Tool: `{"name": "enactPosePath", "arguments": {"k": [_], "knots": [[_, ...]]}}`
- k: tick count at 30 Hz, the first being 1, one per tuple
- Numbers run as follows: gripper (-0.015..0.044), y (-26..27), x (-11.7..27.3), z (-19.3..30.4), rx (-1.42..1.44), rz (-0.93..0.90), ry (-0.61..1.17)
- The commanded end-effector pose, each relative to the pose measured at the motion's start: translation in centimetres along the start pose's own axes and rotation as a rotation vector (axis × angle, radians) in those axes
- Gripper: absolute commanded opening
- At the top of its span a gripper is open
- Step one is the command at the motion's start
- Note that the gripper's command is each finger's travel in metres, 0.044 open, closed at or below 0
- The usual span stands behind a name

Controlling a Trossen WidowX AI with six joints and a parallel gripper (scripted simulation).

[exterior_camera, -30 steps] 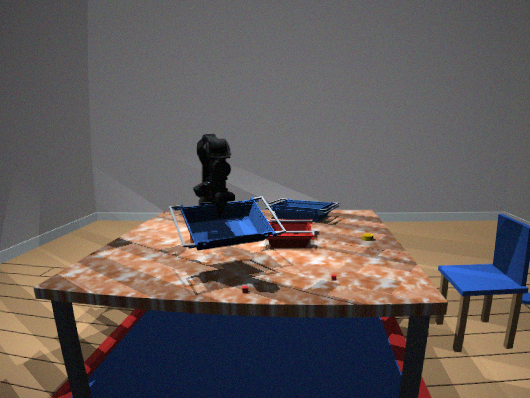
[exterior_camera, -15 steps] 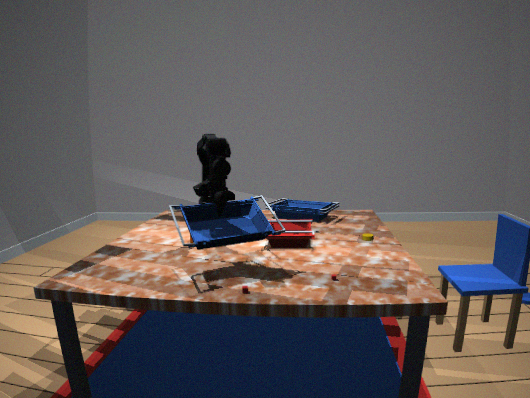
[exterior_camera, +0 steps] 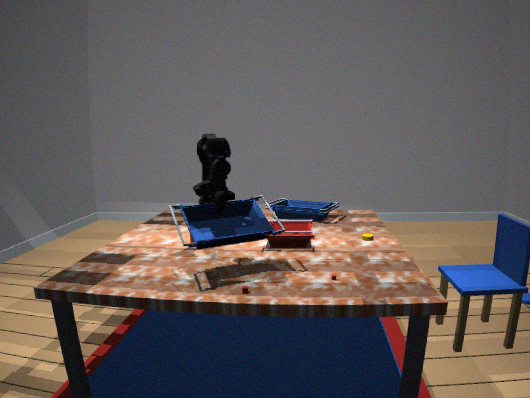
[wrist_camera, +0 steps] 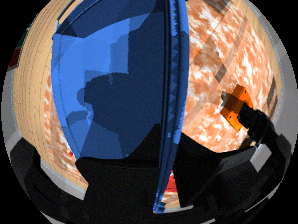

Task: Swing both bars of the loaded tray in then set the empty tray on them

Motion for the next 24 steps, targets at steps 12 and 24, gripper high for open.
{"name": "enactPosePath", "arguments": {"k": [12, 24], "knots": [[0.0, 0.4, 0.8, 3.3, 0.09, -0.03, -0.002], [0.0, 0.1, 0.8, 8.1, 0.218, -0.031, 0.001]]}}
Point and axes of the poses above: the point midway between the two fingers, 35 mm back from their tips, its own x axis back along the fingers, its own y axis across the jaws, z = x × y, the point moved 4 cm from there along x, back along the fingers
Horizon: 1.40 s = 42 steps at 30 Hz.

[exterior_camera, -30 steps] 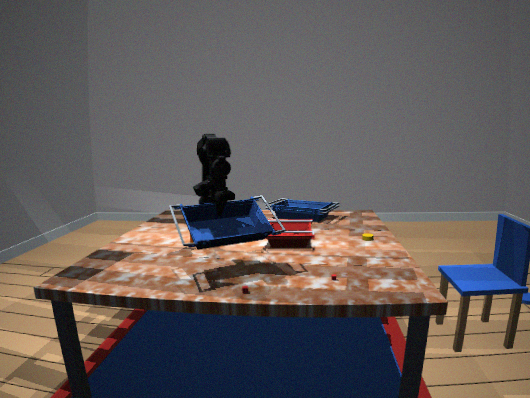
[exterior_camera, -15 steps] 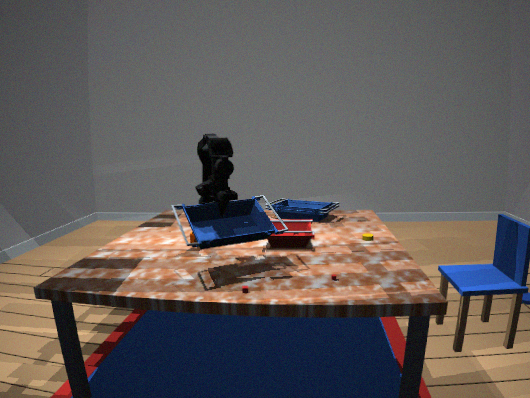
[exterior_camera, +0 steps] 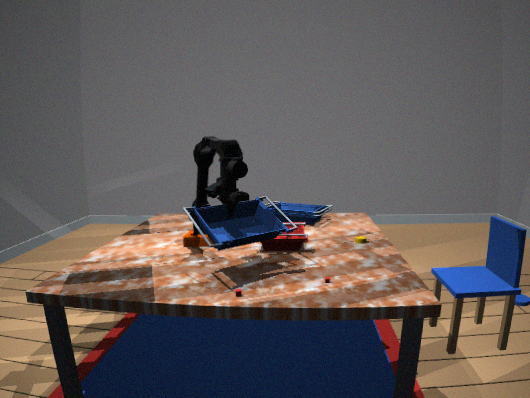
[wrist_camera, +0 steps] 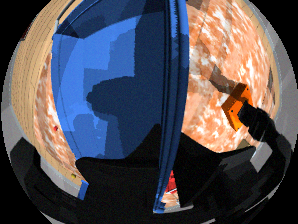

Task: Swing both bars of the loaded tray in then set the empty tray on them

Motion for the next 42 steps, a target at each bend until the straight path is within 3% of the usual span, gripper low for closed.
{"name": "enactPosePath", "arguments": {"k": [1, 42], "knots": [[0.0, 0.2, 0.8, 1.9, 0.047, -0.031, -0.001], [0.0, -2.9, 0.8, 17.4, 0.483, -0.031, 0.008]]}}
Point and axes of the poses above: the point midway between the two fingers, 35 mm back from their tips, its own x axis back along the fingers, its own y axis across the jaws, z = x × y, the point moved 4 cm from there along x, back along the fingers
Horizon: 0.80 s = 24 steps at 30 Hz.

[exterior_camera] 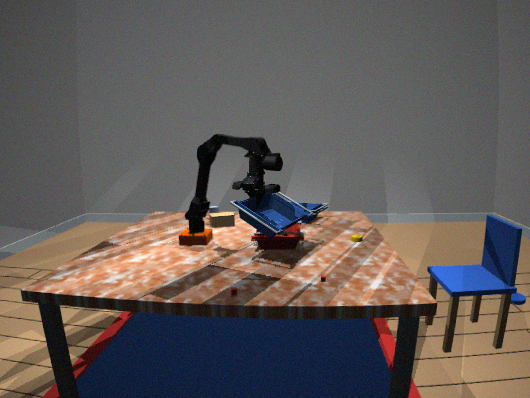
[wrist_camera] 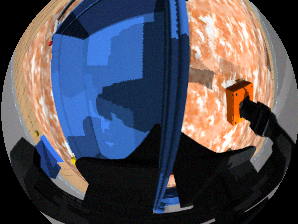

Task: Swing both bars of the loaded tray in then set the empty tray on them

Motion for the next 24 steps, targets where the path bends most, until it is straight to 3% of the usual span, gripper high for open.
{"name": "enactPosePath", "arguments": {"k": [1, 24], "knots": [[0.0, 0.1, 0.8, 1.9, 0.046, -0.033, 0.003], [0.0, -1.2, 0.8, 10.6, 0.291, -0.033, 0.009]]}}
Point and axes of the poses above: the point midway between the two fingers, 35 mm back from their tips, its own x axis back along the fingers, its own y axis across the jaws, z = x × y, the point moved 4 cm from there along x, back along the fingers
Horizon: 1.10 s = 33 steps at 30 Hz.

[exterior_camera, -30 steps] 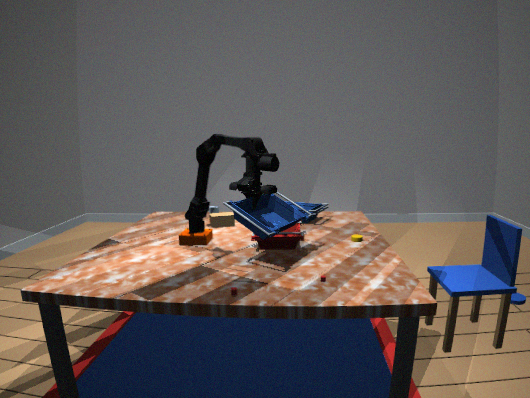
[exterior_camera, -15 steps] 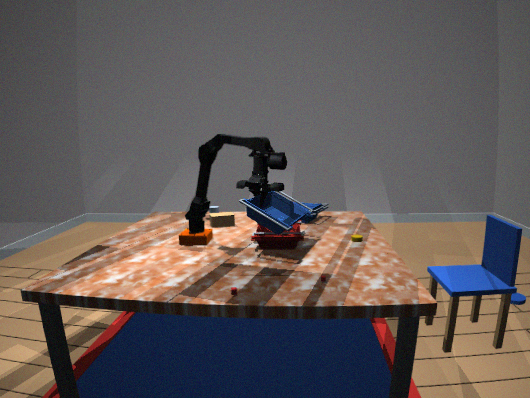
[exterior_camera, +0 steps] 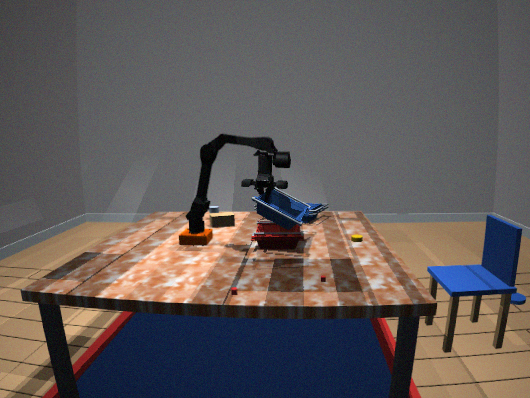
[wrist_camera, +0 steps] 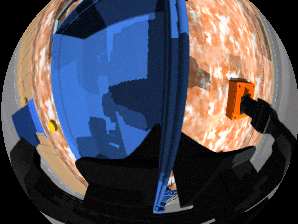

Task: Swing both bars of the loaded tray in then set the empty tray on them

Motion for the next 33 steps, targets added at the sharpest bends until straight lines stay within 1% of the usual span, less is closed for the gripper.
{"name": "enactPosePath", "arguments": {"k": [1, 11, 33], "knots": [[0.0, 0.0, 0.7, 1.8, 0.046, -0.031, 0.004], [0.0, -0.4, 0.7, 5.4, 0.146, -0.031, 0.007], [0.0, -0.4, 0.7, 5.5, 0.147, -0.031, 0.007]]}}
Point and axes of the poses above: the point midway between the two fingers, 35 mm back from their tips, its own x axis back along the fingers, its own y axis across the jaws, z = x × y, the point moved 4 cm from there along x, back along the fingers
